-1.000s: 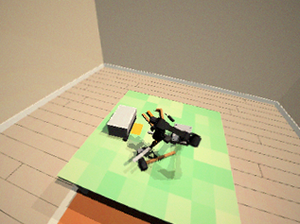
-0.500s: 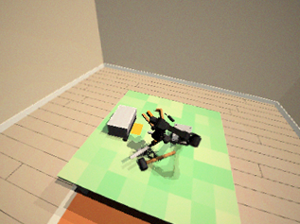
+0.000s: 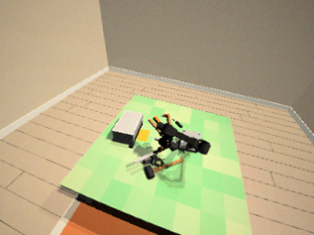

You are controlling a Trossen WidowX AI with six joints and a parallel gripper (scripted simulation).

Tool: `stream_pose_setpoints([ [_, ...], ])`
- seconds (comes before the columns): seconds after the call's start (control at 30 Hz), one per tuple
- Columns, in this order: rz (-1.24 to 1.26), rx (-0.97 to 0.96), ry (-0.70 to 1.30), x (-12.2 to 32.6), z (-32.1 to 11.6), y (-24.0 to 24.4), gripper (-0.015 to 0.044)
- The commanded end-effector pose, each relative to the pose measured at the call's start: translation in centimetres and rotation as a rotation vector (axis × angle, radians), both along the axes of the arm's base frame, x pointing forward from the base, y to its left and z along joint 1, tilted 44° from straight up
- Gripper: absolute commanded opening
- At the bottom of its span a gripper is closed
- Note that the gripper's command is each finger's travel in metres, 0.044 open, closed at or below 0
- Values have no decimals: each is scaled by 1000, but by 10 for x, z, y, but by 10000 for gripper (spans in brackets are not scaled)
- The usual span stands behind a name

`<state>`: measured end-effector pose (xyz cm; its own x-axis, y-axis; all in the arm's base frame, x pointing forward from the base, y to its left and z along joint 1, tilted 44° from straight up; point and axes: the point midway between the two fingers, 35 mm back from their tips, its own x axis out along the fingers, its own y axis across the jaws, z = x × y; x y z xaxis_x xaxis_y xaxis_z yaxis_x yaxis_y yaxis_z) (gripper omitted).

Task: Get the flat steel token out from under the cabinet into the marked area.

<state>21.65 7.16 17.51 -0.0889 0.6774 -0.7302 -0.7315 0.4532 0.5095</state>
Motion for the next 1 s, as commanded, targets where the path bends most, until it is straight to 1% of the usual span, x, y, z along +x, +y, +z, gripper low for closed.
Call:
stream_pose_setpoints([
  [0.0, -33, 6, 22, 1, 1, 0, 0],
  [0.97, -199, -13, 178, 0, 1, -1, 0],
])
